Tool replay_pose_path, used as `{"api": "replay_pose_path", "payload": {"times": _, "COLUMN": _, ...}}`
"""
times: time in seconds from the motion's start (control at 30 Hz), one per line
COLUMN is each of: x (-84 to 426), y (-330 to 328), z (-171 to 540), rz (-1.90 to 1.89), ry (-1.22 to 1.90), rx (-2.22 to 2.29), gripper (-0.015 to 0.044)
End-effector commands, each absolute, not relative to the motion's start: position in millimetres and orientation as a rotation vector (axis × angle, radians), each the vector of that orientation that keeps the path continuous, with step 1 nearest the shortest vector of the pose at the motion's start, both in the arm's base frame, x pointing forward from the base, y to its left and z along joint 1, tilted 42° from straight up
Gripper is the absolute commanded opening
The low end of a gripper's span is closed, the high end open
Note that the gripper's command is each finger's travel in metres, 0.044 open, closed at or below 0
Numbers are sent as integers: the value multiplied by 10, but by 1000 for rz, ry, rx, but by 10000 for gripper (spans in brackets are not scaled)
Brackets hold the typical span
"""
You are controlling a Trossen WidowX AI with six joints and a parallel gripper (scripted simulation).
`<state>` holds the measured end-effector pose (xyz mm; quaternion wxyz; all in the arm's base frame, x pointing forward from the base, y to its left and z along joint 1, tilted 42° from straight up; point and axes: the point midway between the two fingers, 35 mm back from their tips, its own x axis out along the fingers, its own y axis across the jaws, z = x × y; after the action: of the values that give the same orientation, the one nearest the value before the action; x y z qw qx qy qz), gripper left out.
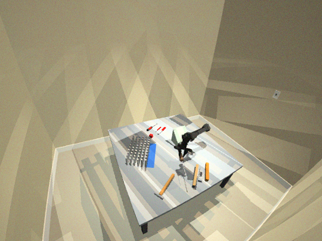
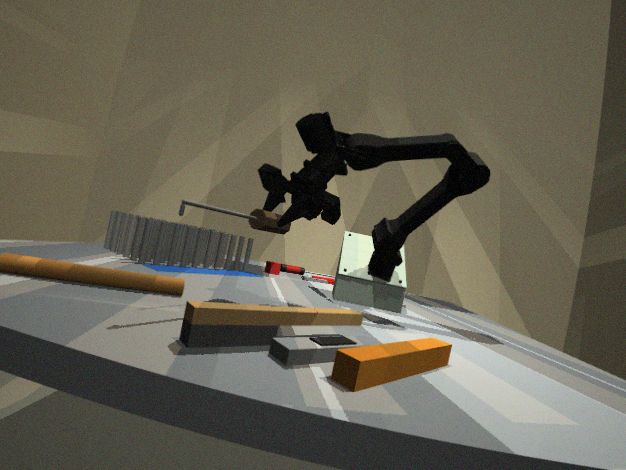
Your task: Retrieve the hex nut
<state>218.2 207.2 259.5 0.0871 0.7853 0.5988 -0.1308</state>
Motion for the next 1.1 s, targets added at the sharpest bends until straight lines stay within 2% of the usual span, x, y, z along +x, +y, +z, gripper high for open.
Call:
{"api": "replay_pose_path", "payload": {"times": 0.0, "x": 2196, "y": 2093, "z": 2540, "rz": -406, "ry": 1779, "rx": 2344, "gripper": 0}}
{"api": "replay_pose_path", "payload": {"times": 1.07, "x": 2214, "y": 2274, "z": 2347, "rz": -409, "ry": 1777, "rx": 2339, "gripper": 0}}
